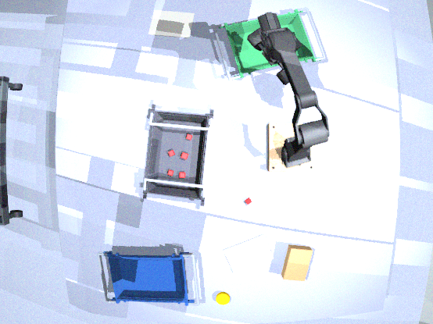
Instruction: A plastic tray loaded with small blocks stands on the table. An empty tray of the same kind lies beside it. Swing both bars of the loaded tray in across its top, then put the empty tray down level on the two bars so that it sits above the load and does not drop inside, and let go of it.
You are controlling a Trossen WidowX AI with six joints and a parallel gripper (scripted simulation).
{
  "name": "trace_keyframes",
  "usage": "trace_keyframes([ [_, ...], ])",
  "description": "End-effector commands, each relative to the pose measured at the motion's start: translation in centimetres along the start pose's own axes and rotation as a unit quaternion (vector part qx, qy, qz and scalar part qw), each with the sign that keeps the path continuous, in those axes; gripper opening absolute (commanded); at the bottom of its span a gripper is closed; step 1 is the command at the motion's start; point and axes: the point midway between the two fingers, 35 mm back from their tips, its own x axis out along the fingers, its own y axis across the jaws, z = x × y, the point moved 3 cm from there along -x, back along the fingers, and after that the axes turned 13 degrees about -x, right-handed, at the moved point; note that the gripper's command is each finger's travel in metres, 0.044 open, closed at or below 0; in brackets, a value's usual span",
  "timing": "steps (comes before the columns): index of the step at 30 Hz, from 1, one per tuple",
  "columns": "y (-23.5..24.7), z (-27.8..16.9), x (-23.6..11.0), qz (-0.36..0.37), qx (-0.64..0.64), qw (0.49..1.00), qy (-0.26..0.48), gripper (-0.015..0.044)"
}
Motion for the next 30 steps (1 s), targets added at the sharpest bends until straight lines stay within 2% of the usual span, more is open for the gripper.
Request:
trace_keyframes([
  [1,-2.8,1.8,0.4,-0.001,0.188,0.982,0.001,0.044],
  [13,-2.7,1.8,0.9,-0.001,0.188,0.982,0.001,0.044],
  [30,-2.7,1.8,8.4,-0.001,0.188,0.982,0.001,0.044],
])
